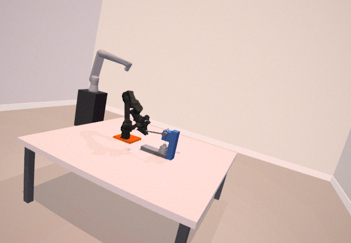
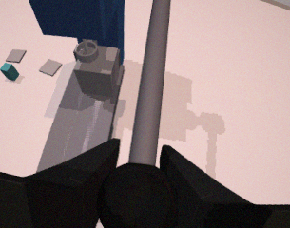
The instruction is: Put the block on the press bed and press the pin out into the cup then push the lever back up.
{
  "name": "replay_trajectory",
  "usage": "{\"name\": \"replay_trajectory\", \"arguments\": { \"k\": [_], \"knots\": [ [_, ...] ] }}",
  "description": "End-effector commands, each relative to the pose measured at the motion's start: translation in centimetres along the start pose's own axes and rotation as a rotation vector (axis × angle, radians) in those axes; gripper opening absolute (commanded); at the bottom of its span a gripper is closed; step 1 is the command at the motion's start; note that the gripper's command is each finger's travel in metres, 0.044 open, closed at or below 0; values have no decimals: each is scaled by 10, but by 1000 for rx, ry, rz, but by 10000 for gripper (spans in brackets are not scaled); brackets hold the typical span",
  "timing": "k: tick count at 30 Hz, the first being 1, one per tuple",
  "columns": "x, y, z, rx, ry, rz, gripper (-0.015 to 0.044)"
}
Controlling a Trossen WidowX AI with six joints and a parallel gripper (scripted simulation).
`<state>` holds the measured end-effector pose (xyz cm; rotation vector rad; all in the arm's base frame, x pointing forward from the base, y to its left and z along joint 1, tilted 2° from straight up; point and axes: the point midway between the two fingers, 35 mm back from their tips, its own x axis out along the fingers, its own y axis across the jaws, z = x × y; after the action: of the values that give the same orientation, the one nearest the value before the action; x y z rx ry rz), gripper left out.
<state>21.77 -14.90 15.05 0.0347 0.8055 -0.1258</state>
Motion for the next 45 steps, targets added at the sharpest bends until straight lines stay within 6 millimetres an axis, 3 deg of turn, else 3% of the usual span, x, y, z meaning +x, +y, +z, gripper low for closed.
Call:
{"name": "replay_trajectory", "arguments": {
  "k": [1, 45],
  "knots": [
    [-1, 0, 2, -1, -1, -2, 0],
    [-18, 0, 17, -1, -1, -2, 0]
  ]
}}
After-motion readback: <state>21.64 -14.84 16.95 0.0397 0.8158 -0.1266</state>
